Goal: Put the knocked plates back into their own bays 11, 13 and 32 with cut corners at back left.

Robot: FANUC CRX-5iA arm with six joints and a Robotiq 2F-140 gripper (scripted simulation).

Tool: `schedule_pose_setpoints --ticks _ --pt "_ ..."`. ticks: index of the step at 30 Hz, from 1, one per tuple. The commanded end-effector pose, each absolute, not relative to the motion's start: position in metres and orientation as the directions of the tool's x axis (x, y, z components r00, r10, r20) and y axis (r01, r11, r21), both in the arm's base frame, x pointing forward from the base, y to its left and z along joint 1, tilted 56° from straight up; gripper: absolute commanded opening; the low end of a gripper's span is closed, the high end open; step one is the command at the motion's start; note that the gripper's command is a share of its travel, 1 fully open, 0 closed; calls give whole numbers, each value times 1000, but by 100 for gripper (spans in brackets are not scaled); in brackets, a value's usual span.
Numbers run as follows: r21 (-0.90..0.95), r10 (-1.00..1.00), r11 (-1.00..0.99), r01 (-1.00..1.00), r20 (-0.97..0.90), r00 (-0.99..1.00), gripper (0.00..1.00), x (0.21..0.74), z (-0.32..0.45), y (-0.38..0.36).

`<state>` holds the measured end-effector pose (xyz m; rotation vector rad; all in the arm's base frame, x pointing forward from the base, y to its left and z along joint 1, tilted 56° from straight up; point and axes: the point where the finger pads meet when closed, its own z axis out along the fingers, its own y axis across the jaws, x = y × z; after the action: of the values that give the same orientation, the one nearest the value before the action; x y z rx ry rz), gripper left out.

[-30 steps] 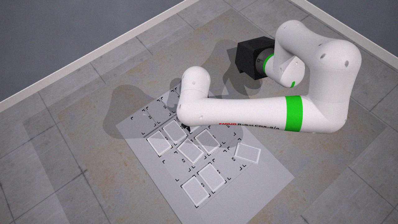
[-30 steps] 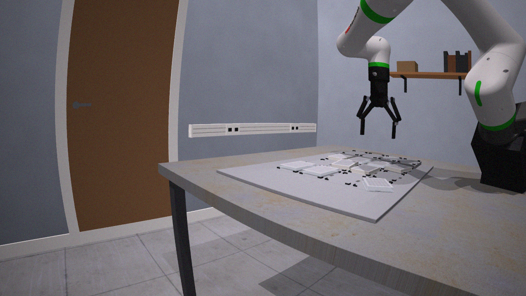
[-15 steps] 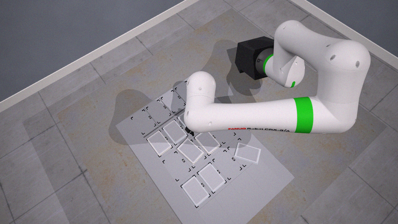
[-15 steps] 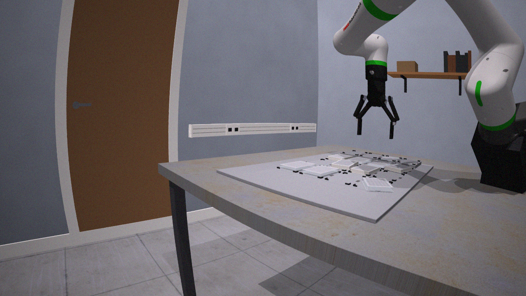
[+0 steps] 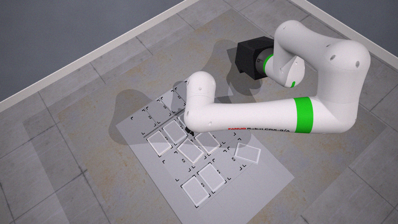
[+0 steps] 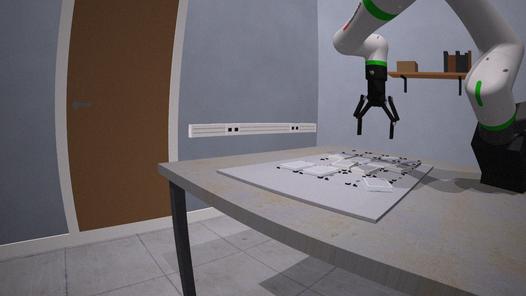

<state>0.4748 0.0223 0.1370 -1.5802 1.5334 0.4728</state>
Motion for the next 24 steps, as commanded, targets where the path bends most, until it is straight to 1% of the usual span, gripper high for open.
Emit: schedule_pose_setpoints --ticks 1,24 --pt "-313 -616 126 -941 -768 173 100 475 137 22" --pt "-313 -617 126 -941 -768 172 100 478 144 25"
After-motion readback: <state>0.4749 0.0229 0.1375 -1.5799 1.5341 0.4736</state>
